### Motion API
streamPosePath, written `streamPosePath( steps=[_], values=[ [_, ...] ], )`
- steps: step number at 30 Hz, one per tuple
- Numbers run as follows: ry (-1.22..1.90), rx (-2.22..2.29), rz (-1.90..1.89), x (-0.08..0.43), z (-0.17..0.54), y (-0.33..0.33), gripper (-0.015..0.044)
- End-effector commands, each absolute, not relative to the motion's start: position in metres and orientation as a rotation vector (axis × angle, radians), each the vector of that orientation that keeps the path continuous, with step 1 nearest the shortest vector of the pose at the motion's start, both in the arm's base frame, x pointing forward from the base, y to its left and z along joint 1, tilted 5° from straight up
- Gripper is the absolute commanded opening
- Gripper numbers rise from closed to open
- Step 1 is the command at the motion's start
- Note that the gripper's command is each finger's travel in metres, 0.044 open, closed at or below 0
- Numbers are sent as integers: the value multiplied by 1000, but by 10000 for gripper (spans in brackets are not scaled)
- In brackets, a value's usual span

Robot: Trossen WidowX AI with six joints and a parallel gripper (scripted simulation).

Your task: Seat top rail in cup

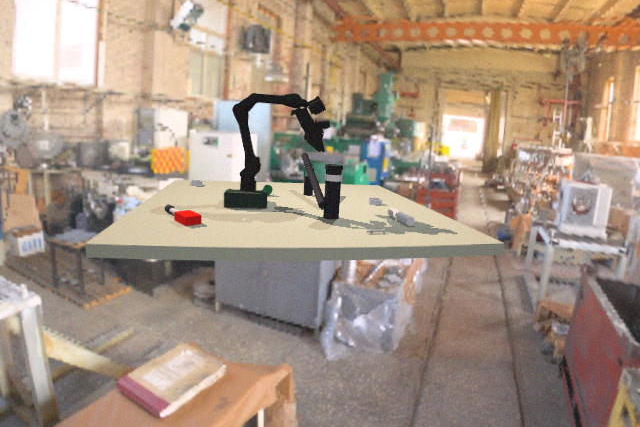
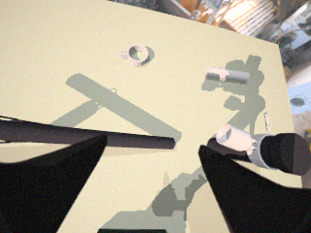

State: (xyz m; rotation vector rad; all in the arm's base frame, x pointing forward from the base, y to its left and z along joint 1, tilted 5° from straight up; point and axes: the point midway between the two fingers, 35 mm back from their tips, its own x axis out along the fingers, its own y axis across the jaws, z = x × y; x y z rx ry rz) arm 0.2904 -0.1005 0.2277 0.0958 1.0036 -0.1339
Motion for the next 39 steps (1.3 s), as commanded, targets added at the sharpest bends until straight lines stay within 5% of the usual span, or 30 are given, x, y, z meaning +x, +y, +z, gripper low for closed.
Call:
streamPosePath(
  steps=[1,18,39],
  values=[
    [1023,-104,-39,294,222,-123,440],
    [1011,-1109,471,283,194,-240,440],
    [1008,-1134,485,282,191,-243,440]
  ],
)
